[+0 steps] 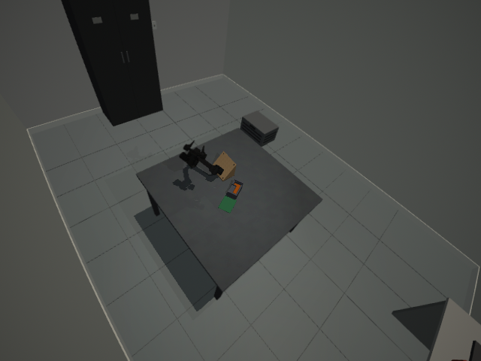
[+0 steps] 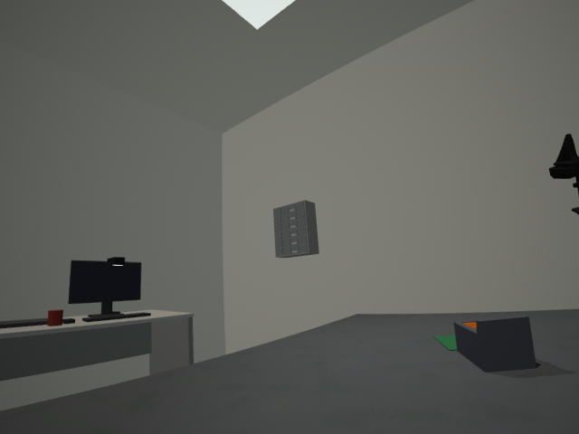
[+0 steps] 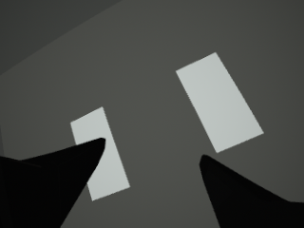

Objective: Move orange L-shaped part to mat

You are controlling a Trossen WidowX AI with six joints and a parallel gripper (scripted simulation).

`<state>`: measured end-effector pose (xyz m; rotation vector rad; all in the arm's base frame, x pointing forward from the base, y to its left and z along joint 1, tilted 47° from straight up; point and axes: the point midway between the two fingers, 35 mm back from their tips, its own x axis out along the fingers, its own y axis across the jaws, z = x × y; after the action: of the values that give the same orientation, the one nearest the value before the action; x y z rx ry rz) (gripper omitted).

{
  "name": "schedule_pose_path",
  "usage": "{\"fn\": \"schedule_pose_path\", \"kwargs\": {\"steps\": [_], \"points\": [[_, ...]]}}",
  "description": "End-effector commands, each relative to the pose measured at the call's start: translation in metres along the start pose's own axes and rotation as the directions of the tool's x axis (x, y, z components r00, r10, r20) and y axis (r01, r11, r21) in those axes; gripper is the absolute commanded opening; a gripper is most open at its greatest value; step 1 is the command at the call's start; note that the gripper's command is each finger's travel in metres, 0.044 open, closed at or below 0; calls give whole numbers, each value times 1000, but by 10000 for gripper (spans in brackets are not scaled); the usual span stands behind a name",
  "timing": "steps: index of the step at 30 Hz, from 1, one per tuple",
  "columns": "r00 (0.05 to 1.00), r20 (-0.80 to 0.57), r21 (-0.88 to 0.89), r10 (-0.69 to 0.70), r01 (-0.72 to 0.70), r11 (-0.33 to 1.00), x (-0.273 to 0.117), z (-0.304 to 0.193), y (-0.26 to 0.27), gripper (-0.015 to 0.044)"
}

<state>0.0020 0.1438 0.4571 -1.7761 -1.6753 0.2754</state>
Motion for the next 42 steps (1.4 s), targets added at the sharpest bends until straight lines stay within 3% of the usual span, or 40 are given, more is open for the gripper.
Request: {"fn": "schedule_pose_path", "kwargs": {"steps": [1,5,8,12,16,24,30,36,42], "points": [[1000,-3,13,-1,1,1000,0,-2,1,374],[997,-77,250,6,13,968,4,-32,21,269],[981,-183,567,65,51,822,9,-74,62,190],[950,-249,833,189,110,542,16,-103,119,180],[901,-258,950,348,173,259,21,-115,179,180],[747,-124,917,654,338,-212,22,-99,290,180],[551,95,757,829,500,-420,13,-54,366,180],[263,359,587,896,682,-436,-9,8,421,180],[-102,572,536,814,798,-277,-44,74,449,180]]}}
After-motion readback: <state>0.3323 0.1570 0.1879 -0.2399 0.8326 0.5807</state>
